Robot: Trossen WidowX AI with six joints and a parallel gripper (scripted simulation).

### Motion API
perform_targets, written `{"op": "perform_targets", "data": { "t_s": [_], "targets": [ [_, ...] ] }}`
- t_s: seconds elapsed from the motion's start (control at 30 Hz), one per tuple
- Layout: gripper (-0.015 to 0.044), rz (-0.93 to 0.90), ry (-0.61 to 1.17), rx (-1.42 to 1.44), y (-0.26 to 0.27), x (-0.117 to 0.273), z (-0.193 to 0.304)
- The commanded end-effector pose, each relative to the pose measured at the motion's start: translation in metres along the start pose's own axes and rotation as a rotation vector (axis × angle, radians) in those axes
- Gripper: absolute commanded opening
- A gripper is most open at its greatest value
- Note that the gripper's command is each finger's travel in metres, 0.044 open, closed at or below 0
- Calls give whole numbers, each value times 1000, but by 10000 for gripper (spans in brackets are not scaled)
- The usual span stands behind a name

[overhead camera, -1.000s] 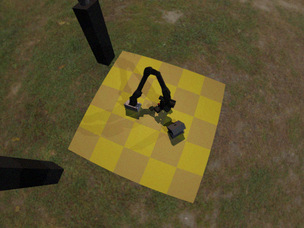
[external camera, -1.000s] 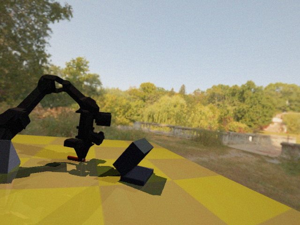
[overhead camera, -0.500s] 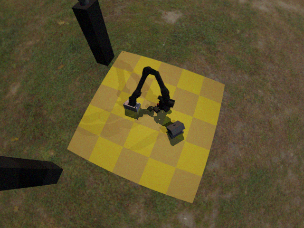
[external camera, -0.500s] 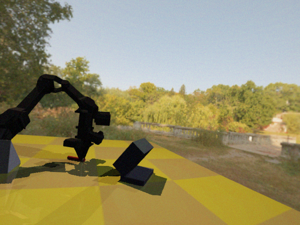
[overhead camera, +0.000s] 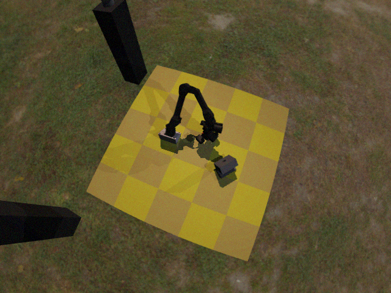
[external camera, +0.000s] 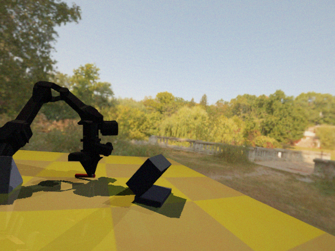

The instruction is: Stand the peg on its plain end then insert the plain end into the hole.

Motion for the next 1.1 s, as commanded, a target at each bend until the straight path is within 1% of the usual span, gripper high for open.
{"op": "perform_targets", "data": {
  "t_s": [0.0, 1.07],
  "targets": [
    [51, 6, -45, -1, 1, 3, 5],
    [51, 45, -319, -3, 6, 16, 39]
  ]
}}
Point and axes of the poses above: the point midway between the two fingers, 35 mm back from their tips, its own x axis back along the fingers, its own y axis across the jaws, z = x × y, the point moved 8 cm from there along x, back along the fingers, and after that the axes turned 8 degrees about x, right-handed, at the moved point
